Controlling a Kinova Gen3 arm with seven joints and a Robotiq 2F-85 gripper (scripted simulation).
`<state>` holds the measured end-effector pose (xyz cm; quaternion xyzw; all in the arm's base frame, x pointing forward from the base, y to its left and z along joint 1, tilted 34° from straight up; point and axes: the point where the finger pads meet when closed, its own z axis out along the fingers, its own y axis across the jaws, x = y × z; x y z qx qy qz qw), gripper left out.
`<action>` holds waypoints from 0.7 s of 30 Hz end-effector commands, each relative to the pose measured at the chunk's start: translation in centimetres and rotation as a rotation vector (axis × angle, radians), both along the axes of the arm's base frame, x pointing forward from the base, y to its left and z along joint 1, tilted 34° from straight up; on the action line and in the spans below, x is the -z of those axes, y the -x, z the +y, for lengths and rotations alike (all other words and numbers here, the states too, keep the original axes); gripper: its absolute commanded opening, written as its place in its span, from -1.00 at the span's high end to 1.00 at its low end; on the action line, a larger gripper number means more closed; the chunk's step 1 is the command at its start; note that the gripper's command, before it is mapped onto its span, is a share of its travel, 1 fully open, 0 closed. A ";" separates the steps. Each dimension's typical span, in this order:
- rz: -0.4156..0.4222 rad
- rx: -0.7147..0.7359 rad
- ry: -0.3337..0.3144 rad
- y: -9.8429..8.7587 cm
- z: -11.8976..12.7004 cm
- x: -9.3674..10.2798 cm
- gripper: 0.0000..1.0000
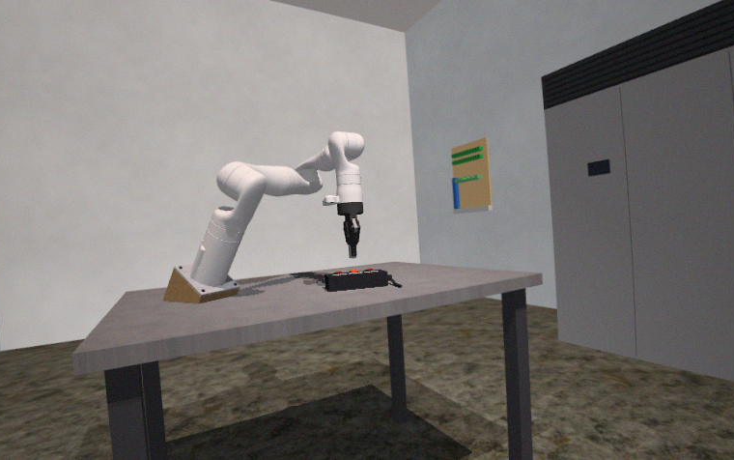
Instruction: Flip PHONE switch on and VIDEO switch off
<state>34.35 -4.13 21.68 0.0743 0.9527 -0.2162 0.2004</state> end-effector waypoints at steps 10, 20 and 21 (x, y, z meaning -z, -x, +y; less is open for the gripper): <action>-0.001 -0.001 -0.001 0.0 0.0 -0.1 1.00; -0.001 -0.001 -0.001 0.1 0.2 -0.3 -1.00; -0.001 -0.001 -0.001 0.2 0.3 -0.5 -1.00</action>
